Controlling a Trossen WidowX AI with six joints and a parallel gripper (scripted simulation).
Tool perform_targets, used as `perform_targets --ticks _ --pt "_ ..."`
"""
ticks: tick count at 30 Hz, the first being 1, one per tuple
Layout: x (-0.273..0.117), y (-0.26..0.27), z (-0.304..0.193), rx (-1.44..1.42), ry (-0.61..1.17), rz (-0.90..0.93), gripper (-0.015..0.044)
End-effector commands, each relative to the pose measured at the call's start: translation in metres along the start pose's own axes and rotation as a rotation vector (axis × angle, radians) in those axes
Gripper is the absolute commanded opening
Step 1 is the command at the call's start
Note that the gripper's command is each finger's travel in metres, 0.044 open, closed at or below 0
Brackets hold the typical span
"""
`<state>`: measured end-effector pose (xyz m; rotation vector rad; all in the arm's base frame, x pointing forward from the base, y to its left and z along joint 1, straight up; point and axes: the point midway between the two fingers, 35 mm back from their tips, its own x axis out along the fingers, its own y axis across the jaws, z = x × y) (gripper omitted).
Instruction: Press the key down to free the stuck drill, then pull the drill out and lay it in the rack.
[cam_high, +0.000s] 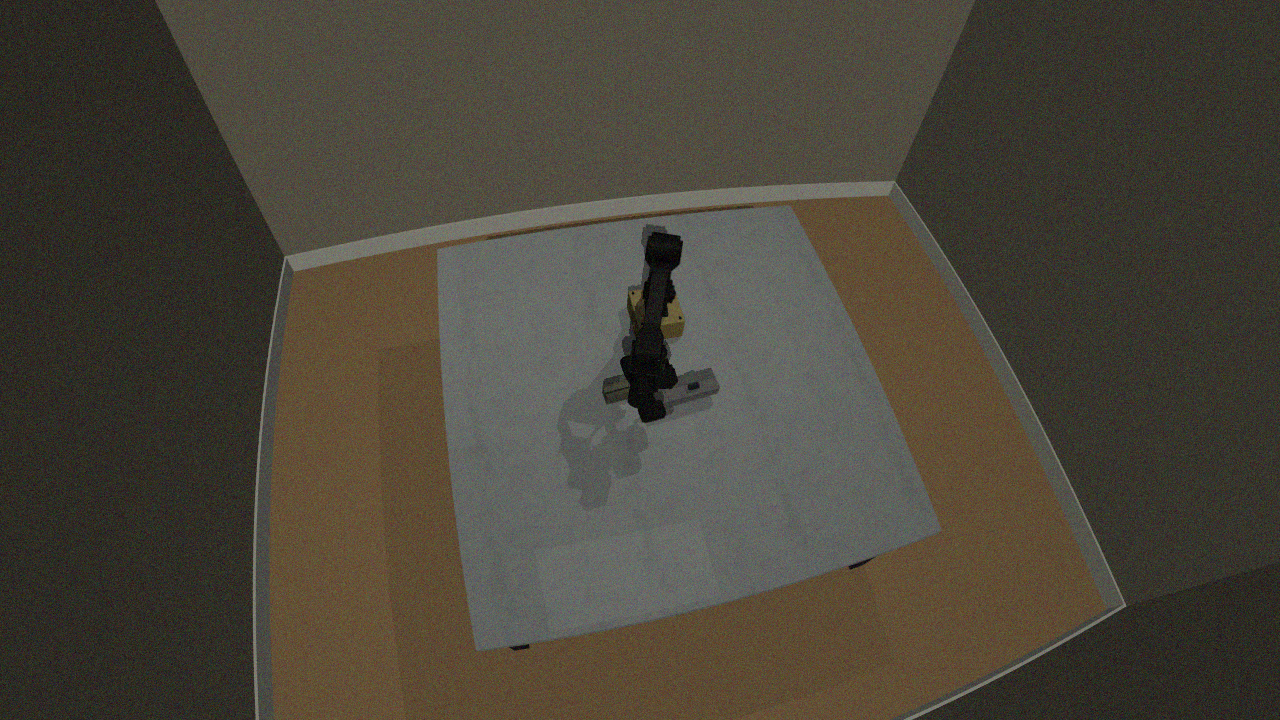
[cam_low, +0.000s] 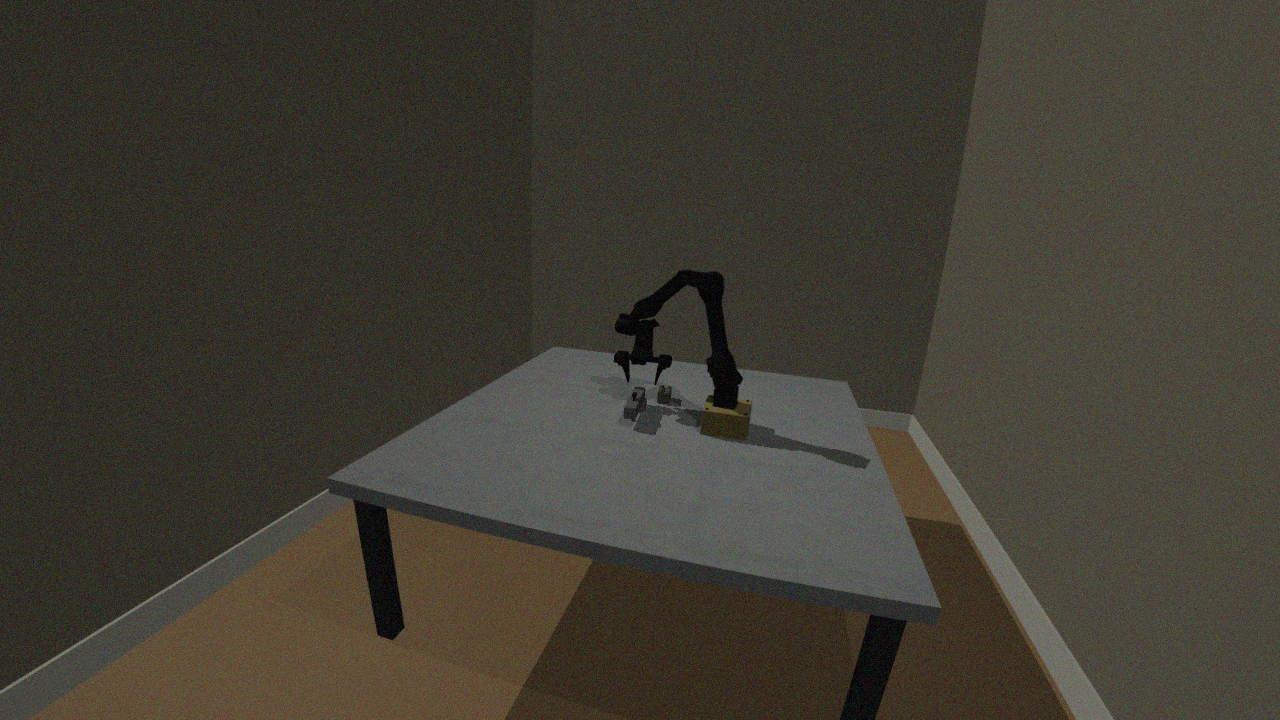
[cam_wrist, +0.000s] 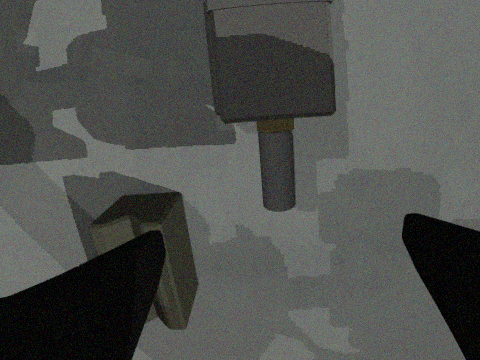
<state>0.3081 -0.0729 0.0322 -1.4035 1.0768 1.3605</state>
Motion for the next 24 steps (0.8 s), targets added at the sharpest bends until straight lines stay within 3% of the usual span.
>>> perform_targets --ticks 1,24 --pt "0.002 0.000 0.001 -0.005 -0.003 -0.002 0.0440" --pt "0.037 0.000 0.010 -0.005 -0.004 -0.002 0.0440"
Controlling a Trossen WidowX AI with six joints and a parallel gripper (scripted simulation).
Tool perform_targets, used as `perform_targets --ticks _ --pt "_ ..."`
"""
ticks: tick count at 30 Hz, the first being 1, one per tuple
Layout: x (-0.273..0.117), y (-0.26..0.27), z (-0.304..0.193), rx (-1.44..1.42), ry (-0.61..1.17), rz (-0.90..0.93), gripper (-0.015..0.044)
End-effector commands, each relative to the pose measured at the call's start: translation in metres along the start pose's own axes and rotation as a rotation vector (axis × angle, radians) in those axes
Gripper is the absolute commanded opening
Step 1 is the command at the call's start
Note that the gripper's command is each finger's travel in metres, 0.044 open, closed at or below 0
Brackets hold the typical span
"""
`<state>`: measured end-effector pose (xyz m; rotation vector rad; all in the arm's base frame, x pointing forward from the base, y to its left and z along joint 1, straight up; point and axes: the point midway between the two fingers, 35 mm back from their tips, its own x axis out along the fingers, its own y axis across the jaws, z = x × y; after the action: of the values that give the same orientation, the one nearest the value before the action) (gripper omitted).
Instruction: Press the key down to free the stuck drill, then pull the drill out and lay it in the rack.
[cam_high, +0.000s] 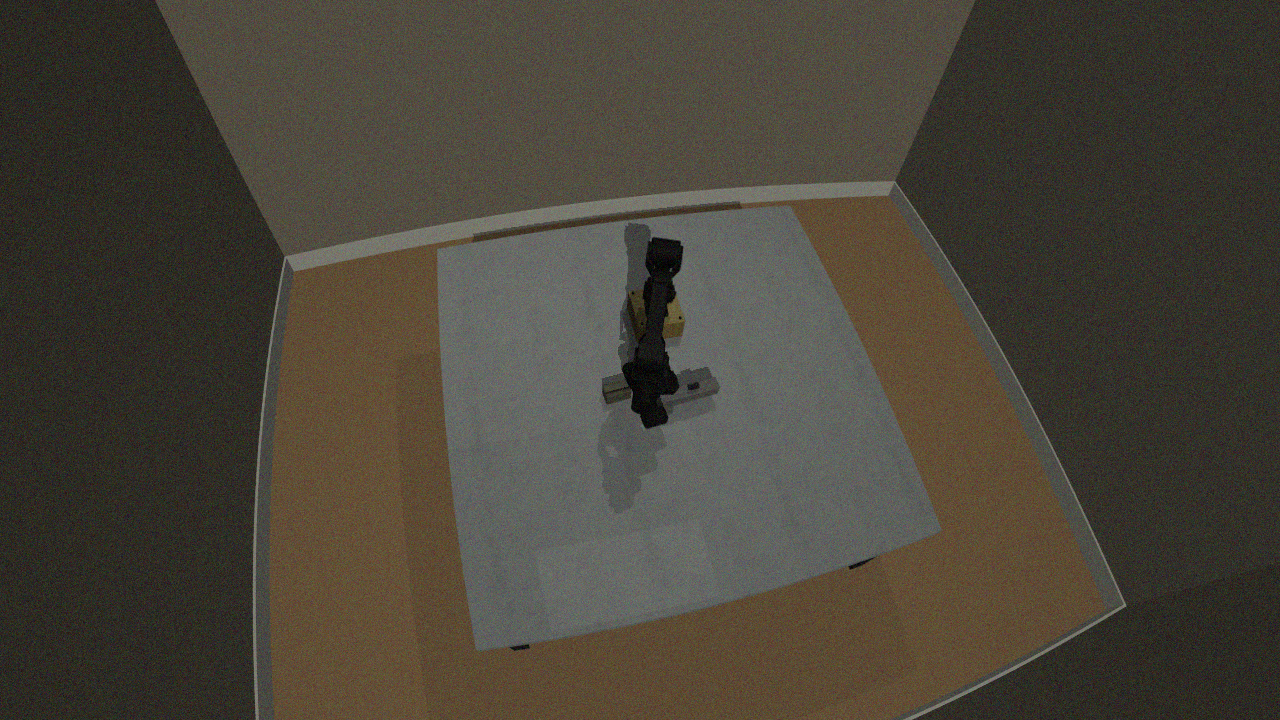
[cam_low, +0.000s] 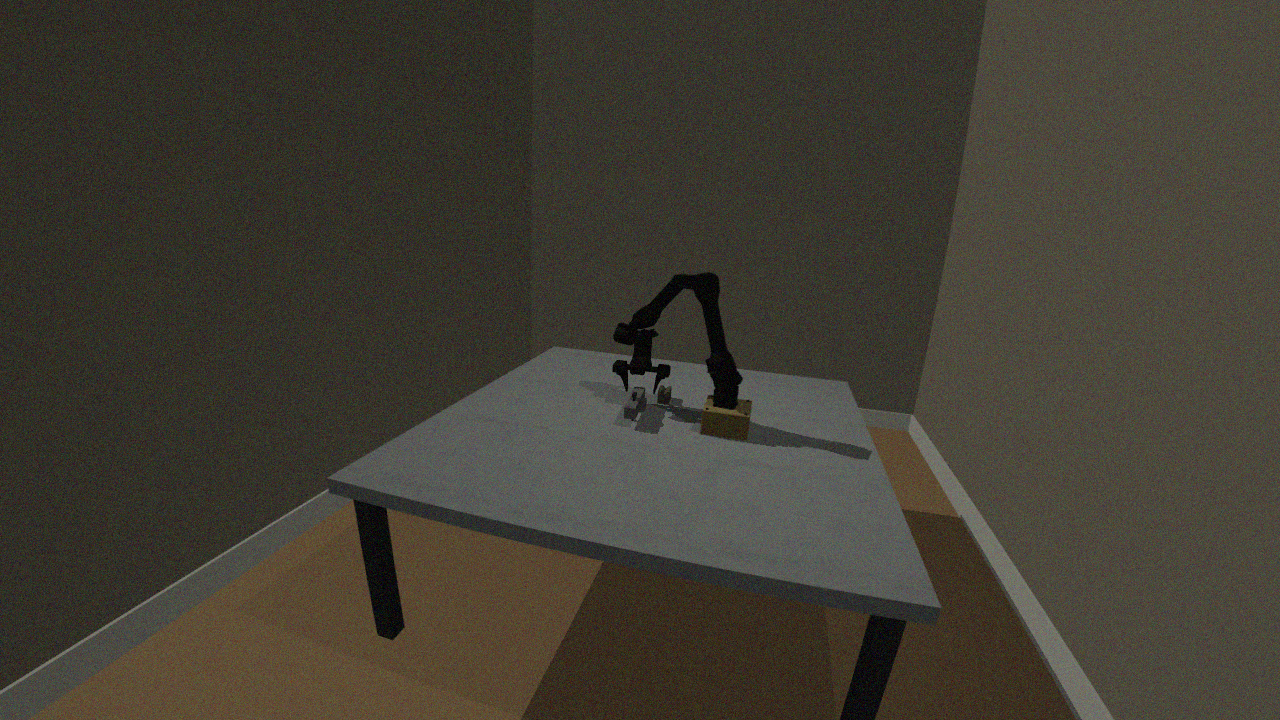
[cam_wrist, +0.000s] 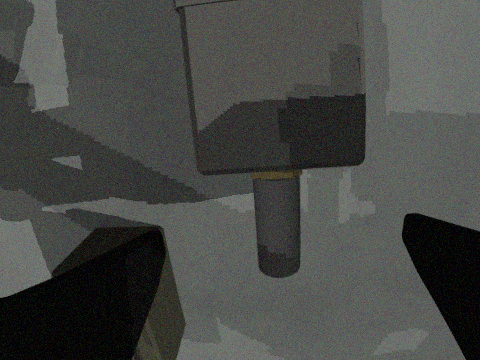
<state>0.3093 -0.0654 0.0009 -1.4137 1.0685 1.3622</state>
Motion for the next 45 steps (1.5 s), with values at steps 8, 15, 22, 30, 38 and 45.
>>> perform_targets --ticks 8,15,22,30,38,45 --pt "0.018 0.003 0.007 0.004 -0.007 0.004 0.0440" --pt "0.017 0.002 0.006 -0.001 -0.001 0.002 0.0361" --pt "0.017 0.002 0.006 -0.001 -0.001 0.002 0.0177" --pt "0.017 0.002 0.006 -0.001 -0.001 0.002 0.0007" --pt "0.018 0.002 0.001 0.004 -0.006 0.004 0.0000" --pt "0.017 0.002 -0.004 0.004 -0.006 0.004 0.0000"
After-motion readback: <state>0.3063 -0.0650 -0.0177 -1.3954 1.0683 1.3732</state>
